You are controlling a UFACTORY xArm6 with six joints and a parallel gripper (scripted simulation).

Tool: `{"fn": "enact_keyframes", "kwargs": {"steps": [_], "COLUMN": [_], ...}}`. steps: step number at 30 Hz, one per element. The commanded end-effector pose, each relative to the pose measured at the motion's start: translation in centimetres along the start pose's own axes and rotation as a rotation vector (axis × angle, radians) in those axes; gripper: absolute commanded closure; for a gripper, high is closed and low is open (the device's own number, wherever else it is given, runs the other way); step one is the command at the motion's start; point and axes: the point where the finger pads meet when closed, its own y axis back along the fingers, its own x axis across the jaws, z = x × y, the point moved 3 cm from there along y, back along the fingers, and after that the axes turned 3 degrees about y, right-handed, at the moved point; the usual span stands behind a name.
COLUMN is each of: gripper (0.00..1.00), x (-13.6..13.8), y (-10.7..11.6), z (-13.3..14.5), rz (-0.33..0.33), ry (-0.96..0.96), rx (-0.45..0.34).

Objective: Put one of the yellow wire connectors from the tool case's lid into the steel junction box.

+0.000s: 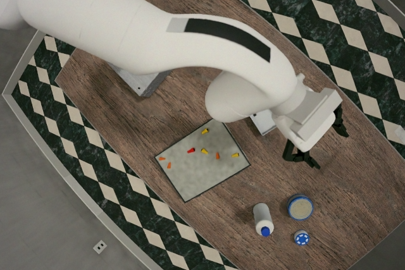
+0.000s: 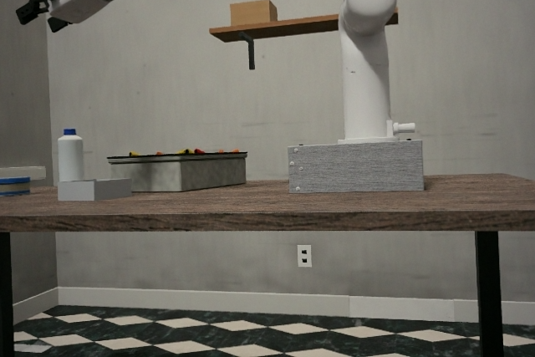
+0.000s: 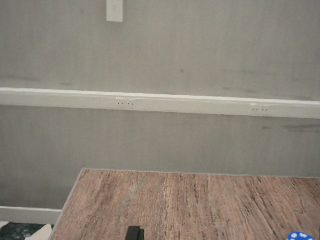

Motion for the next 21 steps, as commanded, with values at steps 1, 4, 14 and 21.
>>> {"fn": "enact_keyframes", "kwargs": {"steps": [1,4,14,21], "gripper": [0.0,0.0,0.0,0.0], "x": [0.0,0.0,0.7,1.6], "y": [0.0,0.0,0.0,-0.1], "z": [-0.3,-0.3,-0.7,-1.2], "rz": [0.0,0.001,0.024,0.054], "ry": [-0.001,-0.003,-0.028,-0.06], "rx": [0.005,0.005,0.008,0.011]}}
